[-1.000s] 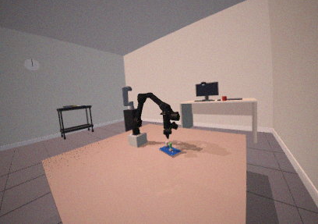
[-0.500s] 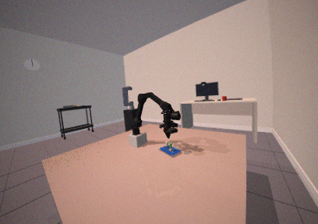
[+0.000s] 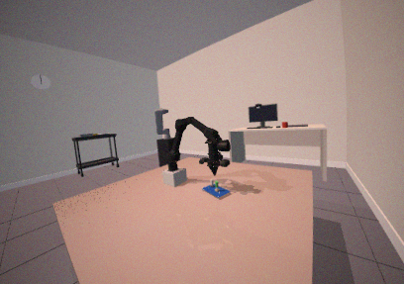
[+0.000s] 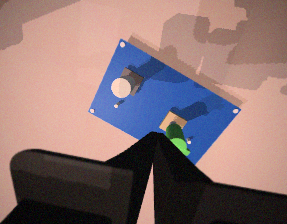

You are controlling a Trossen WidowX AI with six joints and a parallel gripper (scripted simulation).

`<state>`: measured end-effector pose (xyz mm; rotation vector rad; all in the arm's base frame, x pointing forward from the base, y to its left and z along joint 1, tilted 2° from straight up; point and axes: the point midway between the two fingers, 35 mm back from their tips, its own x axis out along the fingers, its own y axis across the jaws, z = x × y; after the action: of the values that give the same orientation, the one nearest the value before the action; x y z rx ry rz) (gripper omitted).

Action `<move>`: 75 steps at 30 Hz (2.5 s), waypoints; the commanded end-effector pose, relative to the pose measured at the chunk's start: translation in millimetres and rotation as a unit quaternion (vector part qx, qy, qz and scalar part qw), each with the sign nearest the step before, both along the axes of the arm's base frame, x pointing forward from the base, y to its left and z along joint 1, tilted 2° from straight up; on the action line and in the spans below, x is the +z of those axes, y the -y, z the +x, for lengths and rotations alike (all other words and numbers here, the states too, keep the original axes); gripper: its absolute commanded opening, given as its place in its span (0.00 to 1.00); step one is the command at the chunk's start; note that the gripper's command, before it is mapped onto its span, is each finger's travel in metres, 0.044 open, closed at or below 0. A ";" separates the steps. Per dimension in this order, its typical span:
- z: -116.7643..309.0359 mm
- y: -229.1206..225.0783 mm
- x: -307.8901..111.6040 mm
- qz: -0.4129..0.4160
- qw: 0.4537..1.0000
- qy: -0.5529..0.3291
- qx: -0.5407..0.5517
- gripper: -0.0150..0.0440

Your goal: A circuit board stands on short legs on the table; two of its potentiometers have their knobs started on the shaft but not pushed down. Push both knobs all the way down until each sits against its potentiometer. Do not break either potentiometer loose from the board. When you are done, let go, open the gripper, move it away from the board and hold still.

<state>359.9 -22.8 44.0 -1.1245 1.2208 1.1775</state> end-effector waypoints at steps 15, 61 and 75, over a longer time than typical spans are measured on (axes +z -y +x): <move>13.3 14.9 11.2 -0.006 0.952 0.015 0.306 0.25; 18.5 21.3 -25.0 -0.007 0.889 0.019 0.458 0.25; 18.5 21.3 -26.9 -0.007 0.889 0.019 0.458 0.25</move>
<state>379.2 -43.7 18.7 -1.8089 0.6305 1.8096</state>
